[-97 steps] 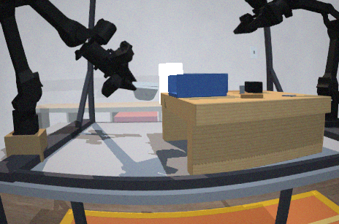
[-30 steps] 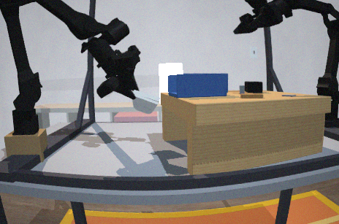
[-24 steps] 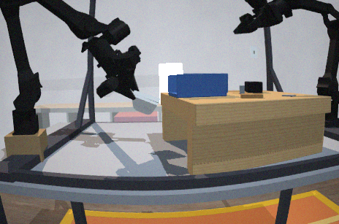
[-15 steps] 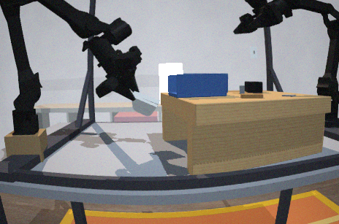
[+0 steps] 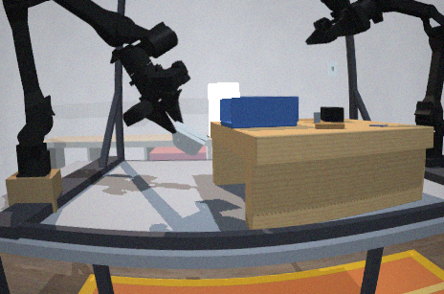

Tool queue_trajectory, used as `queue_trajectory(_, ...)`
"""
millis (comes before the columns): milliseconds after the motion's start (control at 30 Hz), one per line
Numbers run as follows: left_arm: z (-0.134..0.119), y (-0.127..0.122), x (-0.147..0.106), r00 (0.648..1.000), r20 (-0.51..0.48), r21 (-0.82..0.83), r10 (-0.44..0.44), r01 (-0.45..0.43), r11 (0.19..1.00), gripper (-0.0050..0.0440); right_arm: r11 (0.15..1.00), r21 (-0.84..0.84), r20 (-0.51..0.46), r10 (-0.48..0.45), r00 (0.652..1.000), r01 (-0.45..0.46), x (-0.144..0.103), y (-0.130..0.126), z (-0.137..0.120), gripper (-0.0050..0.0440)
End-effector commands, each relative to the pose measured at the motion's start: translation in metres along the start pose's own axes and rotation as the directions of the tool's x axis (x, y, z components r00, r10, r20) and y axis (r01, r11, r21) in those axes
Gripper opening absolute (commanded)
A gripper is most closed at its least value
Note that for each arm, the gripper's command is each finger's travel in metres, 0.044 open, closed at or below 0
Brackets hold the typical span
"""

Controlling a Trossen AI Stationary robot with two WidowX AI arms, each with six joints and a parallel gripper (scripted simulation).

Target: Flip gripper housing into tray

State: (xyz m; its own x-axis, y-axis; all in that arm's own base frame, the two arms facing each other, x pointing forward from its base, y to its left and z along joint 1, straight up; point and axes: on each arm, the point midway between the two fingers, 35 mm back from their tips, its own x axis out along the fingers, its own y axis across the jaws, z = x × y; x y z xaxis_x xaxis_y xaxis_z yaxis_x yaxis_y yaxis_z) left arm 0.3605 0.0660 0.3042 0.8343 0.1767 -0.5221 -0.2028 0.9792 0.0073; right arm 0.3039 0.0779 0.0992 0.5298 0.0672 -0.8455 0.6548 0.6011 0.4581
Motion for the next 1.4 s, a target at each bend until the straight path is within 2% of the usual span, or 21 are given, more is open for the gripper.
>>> queue_trajectory(0,0.007,0.0,-0.007,1.0,0.027,-0.007,-0.004,0.004,1.0,0.0439,1.0,0.028,0.001,0.006,1.0,-0.006,-0.004,0.006,0.006,0.011)
queue_trajectory(1367,0.007,0.0,-0.007,1.0,0.027,-0.007,-0.004,0.004,1.0,0.0439,0.965,0.22,-0.048,-0.137,0.989,0.144,-0.007,-0.012,0.023,0.011)
